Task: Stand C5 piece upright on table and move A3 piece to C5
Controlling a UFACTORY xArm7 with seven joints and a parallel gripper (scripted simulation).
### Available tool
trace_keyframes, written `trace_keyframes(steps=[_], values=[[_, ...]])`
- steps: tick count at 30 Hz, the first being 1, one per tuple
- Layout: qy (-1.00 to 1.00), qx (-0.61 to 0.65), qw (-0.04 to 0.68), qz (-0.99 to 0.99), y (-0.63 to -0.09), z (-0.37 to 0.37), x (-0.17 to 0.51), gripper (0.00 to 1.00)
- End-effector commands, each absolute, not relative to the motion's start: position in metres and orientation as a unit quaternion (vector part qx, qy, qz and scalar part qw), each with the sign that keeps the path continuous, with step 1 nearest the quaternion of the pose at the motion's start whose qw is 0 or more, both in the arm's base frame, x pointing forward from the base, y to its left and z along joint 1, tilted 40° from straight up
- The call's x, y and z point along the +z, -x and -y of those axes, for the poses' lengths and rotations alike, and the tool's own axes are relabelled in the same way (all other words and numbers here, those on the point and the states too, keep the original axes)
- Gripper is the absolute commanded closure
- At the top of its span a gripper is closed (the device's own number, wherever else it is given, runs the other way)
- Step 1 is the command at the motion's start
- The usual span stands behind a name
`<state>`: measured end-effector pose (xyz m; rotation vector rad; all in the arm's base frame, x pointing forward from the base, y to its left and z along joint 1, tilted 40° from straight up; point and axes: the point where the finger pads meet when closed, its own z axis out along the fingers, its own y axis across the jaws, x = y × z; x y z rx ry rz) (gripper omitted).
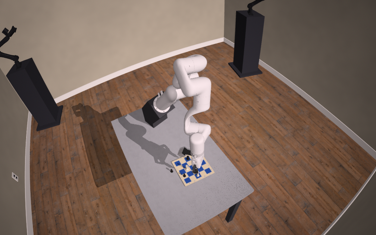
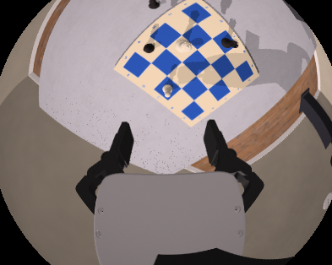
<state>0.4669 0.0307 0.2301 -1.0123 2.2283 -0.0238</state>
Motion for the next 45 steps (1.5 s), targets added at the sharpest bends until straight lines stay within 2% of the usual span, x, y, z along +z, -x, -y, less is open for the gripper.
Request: trace_keyframes(steps=[1,16,45], values=[[0.388,-0.01,0.341,-0.856,-0.458,-0.026,0.245,0.0],[0.388,-0.01,0.341,-0.856,-0.43,-0.014,0.281,0.0],[0.388,-0.01,0.341,-0.856,-0.429,-0.014,0.282,0.0]])
